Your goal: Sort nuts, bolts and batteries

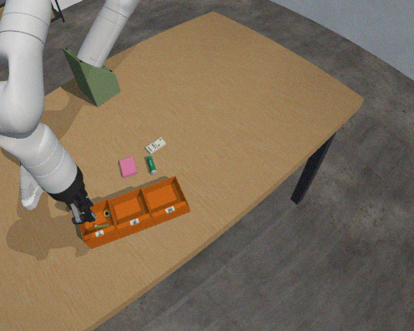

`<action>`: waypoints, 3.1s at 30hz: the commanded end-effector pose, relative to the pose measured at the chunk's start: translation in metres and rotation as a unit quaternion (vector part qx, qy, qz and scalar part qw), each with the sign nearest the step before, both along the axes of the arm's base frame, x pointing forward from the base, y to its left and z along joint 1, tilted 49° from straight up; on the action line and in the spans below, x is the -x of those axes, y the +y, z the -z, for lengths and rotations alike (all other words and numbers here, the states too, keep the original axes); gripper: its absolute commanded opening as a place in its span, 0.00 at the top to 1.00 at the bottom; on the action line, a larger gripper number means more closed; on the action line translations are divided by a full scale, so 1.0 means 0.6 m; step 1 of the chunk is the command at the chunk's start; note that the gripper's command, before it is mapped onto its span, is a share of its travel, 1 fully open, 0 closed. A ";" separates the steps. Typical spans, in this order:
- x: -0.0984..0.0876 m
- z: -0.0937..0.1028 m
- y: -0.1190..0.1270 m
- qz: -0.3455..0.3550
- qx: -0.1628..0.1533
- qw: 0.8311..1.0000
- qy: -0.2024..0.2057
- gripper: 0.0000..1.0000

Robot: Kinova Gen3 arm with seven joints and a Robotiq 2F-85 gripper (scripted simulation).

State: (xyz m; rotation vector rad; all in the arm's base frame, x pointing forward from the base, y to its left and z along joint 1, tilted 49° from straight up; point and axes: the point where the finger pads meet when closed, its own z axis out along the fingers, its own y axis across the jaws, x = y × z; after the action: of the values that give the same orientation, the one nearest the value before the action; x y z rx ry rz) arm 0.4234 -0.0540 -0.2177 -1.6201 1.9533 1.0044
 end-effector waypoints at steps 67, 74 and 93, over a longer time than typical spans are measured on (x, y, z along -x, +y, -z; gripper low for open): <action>0.097 -0.250 0.185 -0.451 -0.089 0.727 -0.510 0.71; 0.105 -0.221 0.221 -0.451 -0.089 0.727 -0.510 0.71; 0.113 -0.185 0.264 -0.451 -0.089 0.727 -0.510 0.71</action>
State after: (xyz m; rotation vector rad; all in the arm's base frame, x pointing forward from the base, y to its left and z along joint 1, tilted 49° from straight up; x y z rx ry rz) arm 0.3550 0.1044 -0.1064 -2.2907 0.2791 0.3050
